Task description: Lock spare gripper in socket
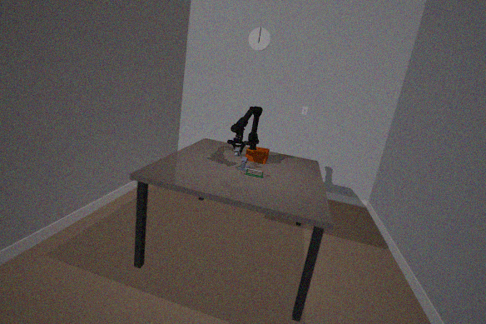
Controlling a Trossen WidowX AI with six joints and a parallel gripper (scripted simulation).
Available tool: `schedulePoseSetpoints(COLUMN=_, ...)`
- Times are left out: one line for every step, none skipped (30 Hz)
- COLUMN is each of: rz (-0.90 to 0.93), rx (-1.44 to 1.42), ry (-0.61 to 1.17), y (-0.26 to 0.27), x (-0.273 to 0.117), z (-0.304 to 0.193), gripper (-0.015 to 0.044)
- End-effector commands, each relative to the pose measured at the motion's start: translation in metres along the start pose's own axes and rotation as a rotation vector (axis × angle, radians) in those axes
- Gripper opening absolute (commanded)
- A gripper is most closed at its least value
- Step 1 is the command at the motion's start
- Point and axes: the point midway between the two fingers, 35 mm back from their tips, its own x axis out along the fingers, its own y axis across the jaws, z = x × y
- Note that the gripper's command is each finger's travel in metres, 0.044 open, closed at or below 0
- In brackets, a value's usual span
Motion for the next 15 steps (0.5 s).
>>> schedulePoseSetpoints(rz=0.002, rx=0.000, ry=0.058, y=0.010, x=-0.003, z=0.002, gripper=0.0000)
schedulePoseSetpoints(rz=0.002, rx=0.000, ry=0.073, y=0.012, x=-0.003, z=0.002, gripper=0.0000)
schedulePoseSetpoints(rz=0.002, rx=0.000, ry=0.089, y=0.014, x=-0.004, z=0.002, gripper=0.0000)
schedulePoseSetpoints(rz=0.002, rx=-0.001, ry=0.104, y=0.016, x=-0.004, z=0.002, gripper=0.0000)
schedulePoseSetpoints(rz=0.001, rx=-0.001, ry=0.120, y=0.018, x=-0.005, z=0.001, gripper=0.0000)
schedulePoseSetpoints(rz=0.000, rx=-0.002, ry=0.136, y=0.021, x=-0.005, z=0.001, gripper=0.0000)
schedulePoseSetpoints(rz=-0.001, rx=-0.003, ry=0.151, y=0.023, x=-0.006, z=0.001, gripper=0.0000)
schedulePoseSetpoints(rz=-0.002, rx=-0.004, ry=0.167, y=0.025, x=-0.007, z=0.000, gripper=0.0000)
schedulePoseSetpoints(rz=-0.004, rx=-0.005, ry=0.182, y=0.027, x=-0.007, z=0.000, gripper=0.0000)
schedulePoseSetpoints(rz=-0.006, rx=-0.006, ry=0.198, y=0.029, x=-0.008, z=0.000, gripper=0.0000)
schedulePoseSetpoints(rz=-0.008, rx=-0.007, ry=0.213, y=0.031, x=-0.009, z=-0.001, gripper=0.0000)
schedulePoseSetpoints(rz=-0.010, rx=-0.008, ry=0.229, y=0.033, x=-0.010, z=-0.001, gripper=0.0000)
schedulePoseSetpoints(rz=-0.013, rx=-0.010, ry=0.244, y=0.036, x=-0.011, z=-0.002, gripper=0.0000)
schedulePoseSetpoints(rz=-0.015, rx=-0.011, ry=0.259, y=0.038, x=-0.012, z=-0.002, gripper=0.0000)
schedulePoseSetpoints(rz=-0.018, rx=-0.013, ry=0.275, y=0.040, x=-0.013, z=-0.002, gripper=0.0000)
